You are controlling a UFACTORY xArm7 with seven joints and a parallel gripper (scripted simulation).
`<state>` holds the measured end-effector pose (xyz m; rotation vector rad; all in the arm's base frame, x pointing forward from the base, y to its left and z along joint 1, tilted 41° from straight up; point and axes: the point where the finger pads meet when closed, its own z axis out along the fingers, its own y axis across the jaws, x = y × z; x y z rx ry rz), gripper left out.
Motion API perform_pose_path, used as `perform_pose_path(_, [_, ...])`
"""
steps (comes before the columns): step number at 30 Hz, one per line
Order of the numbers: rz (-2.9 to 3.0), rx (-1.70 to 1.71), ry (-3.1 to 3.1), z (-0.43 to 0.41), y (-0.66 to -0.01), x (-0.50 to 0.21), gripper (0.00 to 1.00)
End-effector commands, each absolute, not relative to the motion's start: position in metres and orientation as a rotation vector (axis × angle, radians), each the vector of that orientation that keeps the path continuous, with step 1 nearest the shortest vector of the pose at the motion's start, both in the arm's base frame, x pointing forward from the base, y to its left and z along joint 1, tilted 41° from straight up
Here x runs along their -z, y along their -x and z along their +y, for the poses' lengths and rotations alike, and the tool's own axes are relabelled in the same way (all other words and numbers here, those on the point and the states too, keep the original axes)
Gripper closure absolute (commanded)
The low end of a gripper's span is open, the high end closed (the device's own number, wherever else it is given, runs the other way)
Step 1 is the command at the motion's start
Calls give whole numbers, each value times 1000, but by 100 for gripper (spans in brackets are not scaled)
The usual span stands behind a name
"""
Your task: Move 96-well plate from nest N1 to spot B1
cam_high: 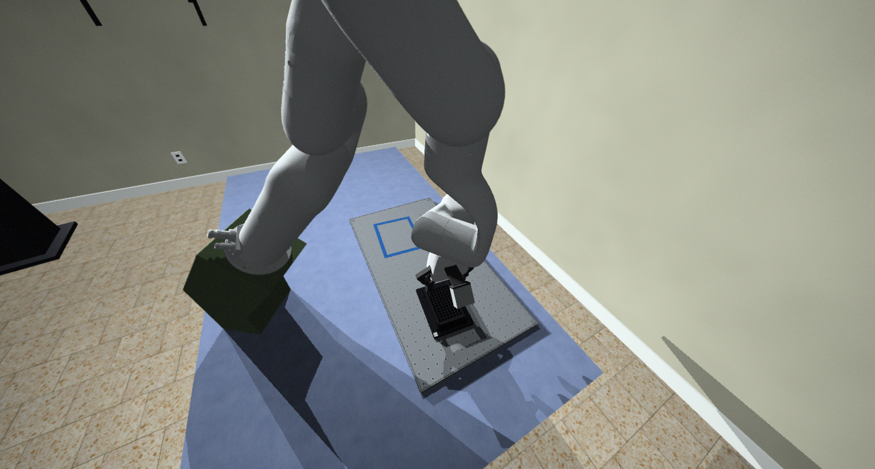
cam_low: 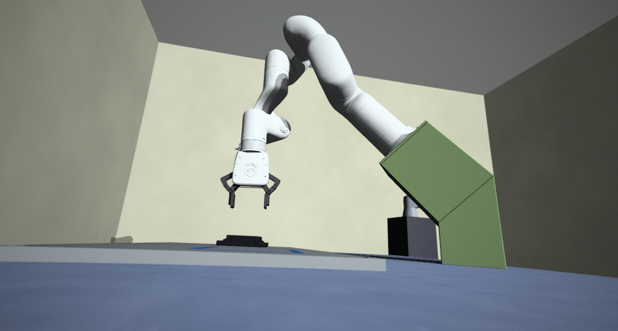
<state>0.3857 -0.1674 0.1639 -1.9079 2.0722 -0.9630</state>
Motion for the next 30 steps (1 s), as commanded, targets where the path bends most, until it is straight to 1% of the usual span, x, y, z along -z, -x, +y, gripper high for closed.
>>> perform_pose_path(1, [2063, 1024, 1878, -168, -386, -165, 0])
perform_pose_path(30, [2063, 1024, 1878, -179, -402, -143, 0])
